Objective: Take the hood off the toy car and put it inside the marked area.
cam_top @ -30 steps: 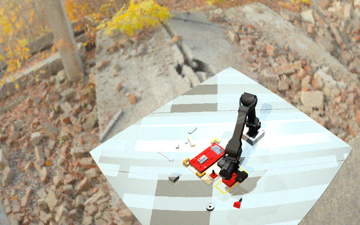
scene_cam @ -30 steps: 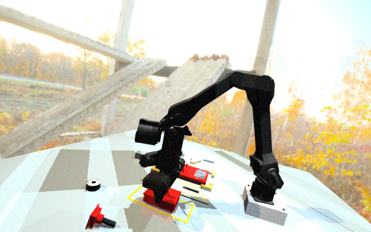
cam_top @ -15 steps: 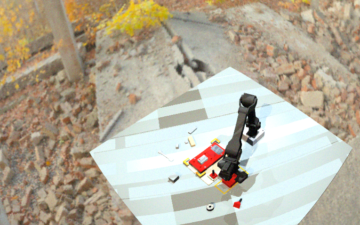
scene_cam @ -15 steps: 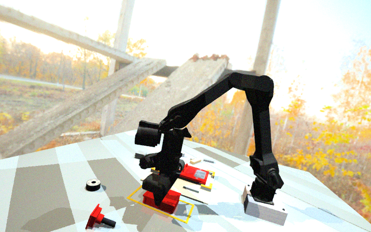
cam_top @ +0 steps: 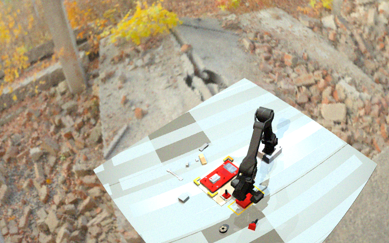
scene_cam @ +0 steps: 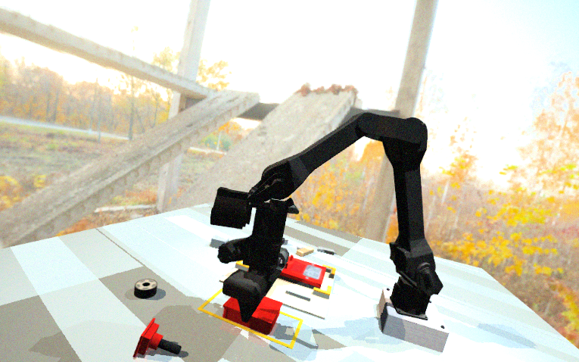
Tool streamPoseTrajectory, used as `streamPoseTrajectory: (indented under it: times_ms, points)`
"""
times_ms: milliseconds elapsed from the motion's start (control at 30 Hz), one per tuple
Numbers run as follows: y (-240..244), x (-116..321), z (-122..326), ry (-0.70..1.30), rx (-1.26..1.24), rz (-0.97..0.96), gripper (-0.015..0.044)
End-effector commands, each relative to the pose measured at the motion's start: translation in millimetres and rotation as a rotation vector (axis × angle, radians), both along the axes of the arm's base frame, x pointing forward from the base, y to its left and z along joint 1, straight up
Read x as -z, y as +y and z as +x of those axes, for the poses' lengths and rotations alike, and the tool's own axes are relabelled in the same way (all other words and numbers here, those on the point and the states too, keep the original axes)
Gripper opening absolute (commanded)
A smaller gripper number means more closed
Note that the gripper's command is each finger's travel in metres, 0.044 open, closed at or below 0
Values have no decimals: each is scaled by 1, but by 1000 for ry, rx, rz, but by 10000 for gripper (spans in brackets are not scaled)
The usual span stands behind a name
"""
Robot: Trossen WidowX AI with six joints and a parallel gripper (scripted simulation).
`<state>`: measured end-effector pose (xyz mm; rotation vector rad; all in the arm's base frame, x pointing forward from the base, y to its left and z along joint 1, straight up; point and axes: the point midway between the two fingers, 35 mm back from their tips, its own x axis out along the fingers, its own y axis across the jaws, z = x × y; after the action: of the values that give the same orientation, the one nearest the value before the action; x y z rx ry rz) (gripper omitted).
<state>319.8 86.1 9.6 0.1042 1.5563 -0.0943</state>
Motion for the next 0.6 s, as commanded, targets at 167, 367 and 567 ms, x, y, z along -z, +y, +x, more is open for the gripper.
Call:
streamPoseTrajectory:
  times_ms: [167, 367, 567]
  points:
    - [0, -64, 1, -9, 0, 5, 440]
    - [-1, -71, 0, -9, 0, 5, 440]
    - [-1, -71, 0, -9, 0, 5, 440]
